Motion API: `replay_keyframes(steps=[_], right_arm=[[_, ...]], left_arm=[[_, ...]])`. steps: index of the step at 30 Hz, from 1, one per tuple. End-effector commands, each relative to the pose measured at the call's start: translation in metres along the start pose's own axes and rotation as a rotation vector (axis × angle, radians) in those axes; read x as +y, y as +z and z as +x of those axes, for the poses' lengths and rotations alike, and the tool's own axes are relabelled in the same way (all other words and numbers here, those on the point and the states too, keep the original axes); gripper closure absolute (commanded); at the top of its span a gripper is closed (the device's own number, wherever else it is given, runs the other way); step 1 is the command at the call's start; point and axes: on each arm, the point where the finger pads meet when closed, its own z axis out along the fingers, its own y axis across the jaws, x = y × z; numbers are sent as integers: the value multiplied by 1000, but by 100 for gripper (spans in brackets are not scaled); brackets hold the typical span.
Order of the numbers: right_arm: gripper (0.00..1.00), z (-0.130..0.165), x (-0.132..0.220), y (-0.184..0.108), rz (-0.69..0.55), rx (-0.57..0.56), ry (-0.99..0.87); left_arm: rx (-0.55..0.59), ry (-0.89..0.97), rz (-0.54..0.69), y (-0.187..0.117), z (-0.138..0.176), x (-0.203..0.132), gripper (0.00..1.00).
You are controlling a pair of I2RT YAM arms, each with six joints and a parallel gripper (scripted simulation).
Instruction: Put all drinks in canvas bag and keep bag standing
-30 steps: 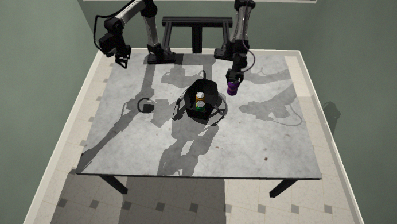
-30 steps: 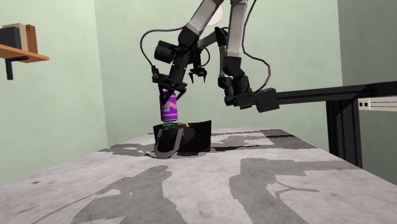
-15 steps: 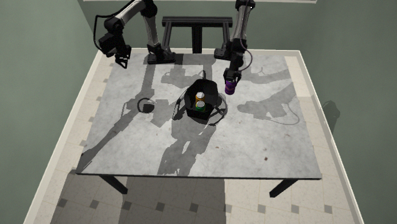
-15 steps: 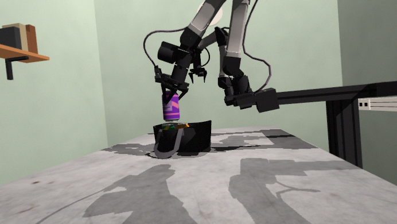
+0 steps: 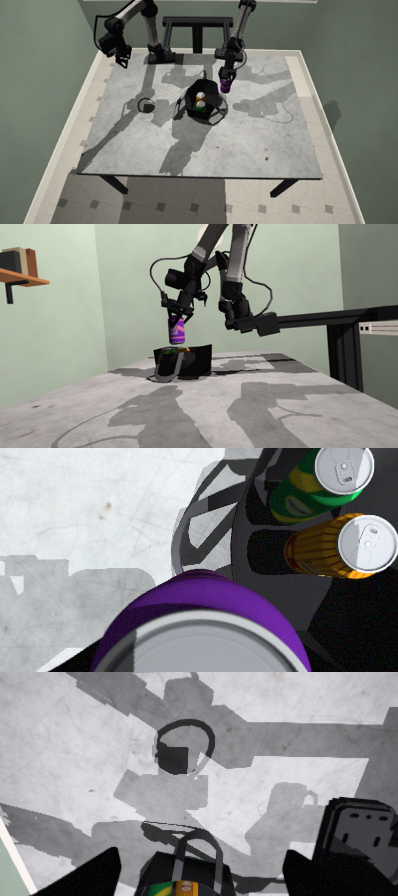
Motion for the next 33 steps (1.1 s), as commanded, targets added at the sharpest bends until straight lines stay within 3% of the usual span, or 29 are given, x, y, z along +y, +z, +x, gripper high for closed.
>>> replay_keyframes(steps=[1, 7, 33], right_arm=[[14, 0, -2, -5, -10, -19, 7], [14, 0, -2, -5, -10, -19, 7], [14, 0, -2, -5, -10, -19, 7]], left_arm=[[-79, -42, -25, -7, -18, -6, 30], [-38, -40, -24, -1, -5, -26, 30], [-64, -54, -10, -8, -15, -71, 30]])
